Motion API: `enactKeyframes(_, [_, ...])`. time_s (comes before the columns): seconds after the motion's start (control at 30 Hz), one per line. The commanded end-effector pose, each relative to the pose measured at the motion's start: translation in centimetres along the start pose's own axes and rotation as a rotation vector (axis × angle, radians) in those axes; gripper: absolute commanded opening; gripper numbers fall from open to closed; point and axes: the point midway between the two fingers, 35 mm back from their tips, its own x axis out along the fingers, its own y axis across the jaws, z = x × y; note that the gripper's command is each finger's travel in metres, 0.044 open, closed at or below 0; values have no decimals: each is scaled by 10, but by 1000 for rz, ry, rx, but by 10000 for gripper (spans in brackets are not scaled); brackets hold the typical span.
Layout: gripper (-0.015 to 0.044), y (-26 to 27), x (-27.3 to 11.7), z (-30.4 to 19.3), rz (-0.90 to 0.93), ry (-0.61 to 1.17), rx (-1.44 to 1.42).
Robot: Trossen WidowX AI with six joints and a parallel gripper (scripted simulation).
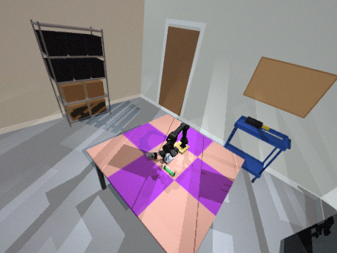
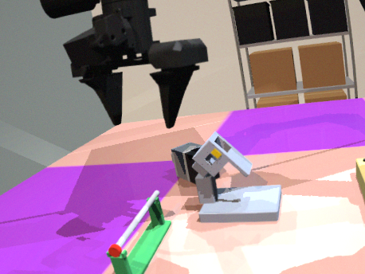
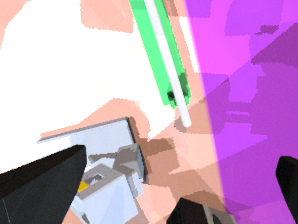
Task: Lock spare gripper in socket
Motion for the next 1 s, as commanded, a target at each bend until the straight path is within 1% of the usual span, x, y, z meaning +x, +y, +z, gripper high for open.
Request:
enactKeyframes(0.0, [440,-22,8,-34,-161,0,387])
enactKeyframes(0.1, [440,-37,11,-63,-311,-44,736])
enactKeyframes(0.2, [440,-47,12,-95,-460,-125,1085])
enactKeyframes(0.37, [440,-51,8,-149,-700,-352,1651])
enactKeyframes(0.43, [440,-49,6,-163,-759,-432,1792])
enactKeyframes(0.87, [440,-49,5,-165,-766,-443,1809])
enactKeyframes(0.97, [440,-49,13,-165,-765,-442,1809])
